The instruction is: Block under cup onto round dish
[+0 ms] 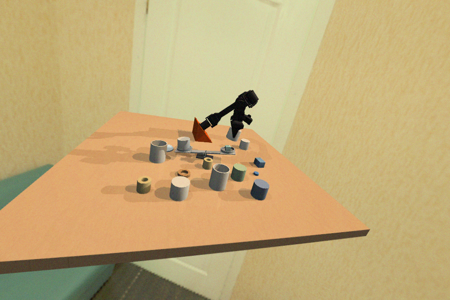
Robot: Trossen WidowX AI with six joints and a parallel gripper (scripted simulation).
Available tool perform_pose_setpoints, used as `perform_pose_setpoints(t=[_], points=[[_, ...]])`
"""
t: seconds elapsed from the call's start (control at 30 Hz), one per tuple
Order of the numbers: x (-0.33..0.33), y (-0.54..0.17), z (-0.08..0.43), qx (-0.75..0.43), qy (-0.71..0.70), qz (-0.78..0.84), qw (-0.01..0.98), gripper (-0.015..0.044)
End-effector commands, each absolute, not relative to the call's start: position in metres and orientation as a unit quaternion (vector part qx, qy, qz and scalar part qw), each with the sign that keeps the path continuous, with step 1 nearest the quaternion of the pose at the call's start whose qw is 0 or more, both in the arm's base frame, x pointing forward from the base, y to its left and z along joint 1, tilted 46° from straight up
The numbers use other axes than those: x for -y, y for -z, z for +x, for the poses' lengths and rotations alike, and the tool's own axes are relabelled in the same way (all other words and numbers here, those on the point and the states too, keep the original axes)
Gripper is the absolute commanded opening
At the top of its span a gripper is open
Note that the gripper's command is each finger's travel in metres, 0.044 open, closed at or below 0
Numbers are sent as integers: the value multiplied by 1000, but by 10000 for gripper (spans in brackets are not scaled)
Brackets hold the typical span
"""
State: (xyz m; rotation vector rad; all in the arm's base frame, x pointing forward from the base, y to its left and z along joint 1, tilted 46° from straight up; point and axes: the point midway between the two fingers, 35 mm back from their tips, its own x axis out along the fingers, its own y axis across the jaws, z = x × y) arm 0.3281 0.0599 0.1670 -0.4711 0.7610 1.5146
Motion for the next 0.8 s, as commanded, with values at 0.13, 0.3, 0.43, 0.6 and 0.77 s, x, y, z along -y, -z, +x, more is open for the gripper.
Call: perform_pose_setpoints(t=[0.13,0.3,0.43,0.6,0.77], points=[[-60,-167,328,-333,-663,-206,638,0],[-65,-168,325,-334,-663,-207,638,0],[-94,-175,307,-339,-662,-211,635,0],[-128,-182,278,-341,-662,-213,633,0],[-157,-186,245,-339,-665,-212,631,0]])
